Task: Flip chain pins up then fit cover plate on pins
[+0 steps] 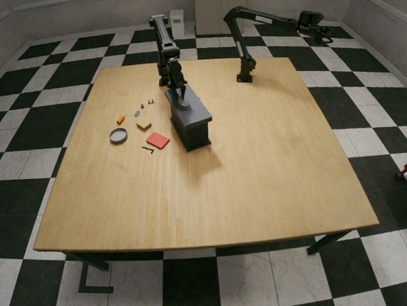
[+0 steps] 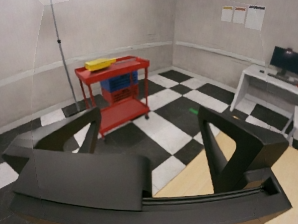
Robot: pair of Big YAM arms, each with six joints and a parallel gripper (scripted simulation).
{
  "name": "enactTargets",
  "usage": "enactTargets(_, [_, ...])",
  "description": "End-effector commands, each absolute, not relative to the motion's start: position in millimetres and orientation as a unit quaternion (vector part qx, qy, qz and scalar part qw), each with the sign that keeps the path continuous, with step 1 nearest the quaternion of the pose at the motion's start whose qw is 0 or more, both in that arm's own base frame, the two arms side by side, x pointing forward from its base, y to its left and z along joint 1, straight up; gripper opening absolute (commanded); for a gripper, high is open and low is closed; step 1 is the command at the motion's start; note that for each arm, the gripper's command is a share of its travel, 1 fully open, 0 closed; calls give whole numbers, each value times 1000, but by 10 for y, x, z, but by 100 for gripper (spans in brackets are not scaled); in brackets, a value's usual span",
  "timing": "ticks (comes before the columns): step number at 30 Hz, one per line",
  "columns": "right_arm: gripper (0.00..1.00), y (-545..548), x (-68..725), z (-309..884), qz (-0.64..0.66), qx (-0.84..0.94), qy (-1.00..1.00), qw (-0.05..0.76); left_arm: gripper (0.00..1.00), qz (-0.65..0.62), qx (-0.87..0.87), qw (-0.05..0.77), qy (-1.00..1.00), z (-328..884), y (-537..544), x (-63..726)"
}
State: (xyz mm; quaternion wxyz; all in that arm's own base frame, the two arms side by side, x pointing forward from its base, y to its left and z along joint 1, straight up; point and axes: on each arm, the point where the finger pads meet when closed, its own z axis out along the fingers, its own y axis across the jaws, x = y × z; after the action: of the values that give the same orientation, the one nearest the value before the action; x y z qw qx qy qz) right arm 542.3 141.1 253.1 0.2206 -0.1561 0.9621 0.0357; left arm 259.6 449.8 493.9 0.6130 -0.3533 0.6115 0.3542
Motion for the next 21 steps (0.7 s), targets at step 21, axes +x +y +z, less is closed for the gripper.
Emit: enactTargets(21, [23,1583,5733,2744,39,-156,958,238,100,366,-339,637,587,5338,4446,2595])
